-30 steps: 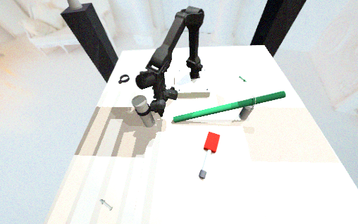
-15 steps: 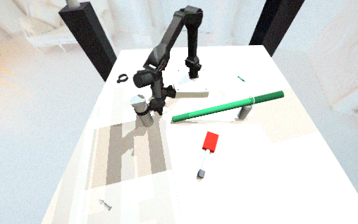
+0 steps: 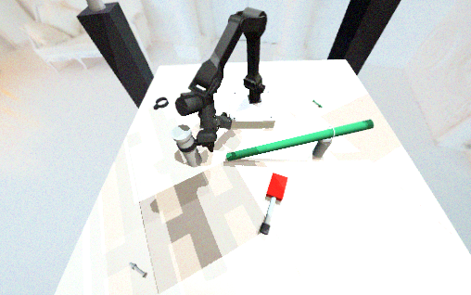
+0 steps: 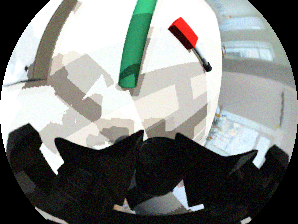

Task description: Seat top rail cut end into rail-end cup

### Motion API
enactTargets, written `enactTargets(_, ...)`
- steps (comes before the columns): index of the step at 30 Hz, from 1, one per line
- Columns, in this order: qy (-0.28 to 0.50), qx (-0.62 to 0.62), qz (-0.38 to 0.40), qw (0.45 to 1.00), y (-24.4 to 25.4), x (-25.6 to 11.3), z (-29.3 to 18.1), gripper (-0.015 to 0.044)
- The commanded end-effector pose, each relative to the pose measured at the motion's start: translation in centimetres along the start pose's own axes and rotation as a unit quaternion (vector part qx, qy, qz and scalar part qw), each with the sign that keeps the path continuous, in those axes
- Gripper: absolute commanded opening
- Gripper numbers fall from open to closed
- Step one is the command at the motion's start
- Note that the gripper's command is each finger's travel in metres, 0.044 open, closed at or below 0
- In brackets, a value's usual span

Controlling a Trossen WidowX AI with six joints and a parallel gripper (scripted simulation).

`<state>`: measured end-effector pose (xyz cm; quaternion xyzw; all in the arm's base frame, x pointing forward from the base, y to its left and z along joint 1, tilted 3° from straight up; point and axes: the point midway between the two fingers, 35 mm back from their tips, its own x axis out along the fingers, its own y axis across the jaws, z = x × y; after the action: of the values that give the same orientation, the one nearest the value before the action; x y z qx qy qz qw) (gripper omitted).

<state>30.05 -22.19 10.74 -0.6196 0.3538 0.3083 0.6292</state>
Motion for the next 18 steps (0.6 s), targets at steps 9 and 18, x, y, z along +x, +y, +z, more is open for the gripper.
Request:
enactTargets(9, 0.000, 0.000, 0.000, 1.000, 0.0, 0.0, 0.0, 0.0236)
enactTargets(18, -0.001, -0.003, -0.001, 1.000, -1.3, -2.0, 2.3, 0.0440)
